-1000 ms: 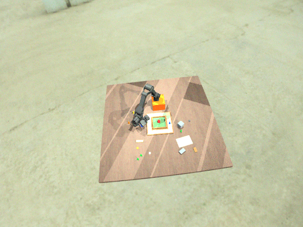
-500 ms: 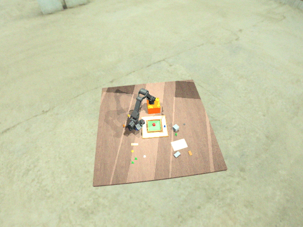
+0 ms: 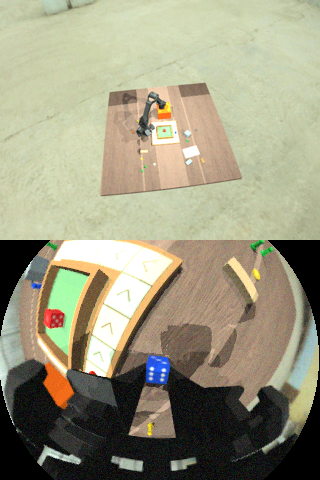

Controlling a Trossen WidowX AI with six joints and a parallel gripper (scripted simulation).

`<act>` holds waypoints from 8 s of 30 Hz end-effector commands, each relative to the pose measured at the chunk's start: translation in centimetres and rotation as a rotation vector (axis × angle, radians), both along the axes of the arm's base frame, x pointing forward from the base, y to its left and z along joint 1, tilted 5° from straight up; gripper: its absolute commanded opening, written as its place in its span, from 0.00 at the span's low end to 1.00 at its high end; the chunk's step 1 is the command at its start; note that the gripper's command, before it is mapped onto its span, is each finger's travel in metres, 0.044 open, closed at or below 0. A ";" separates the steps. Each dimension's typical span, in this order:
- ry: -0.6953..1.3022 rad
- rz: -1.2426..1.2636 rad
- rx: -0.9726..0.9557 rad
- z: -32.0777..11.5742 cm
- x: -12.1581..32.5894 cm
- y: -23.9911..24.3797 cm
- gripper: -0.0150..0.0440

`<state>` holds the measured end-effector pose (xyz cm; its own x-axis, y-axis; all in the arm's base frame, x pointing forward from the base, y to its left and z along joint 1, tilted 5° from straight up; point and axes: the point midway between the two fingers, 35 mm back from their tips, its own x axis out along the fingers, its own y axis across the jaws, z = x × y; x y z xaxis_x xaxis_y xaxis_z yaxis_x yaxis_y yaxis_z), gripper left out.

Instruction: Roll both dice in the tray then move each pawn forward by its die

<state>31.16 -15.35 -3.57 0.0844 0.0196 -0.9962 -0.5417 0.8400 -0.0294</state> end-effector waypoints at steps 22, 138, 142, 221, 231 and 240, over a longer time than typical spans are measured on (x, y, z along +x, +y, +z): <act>-0.014 -0.038 -0.002 11.0 -0.6 1.9 0.25; -0.804 -0.390 0.350 12.4 -3.9 22.7 0.79; -0.803 -0.393 0.350 13.9 -4.3 22.6 0.97; -0.016 0.352 -0.032 0.2 -9.1 7.5 0.59; -0.015 0.352 -0.032 -0.5 -9.1 7.5 0.42; -0.015 0.352 -0.032 -0.5 -9.1 7.5 0.28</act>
<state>22.03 -7.89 -4.08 0.0906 0.0180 -0.9957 -0.7988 0.5984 -0.0619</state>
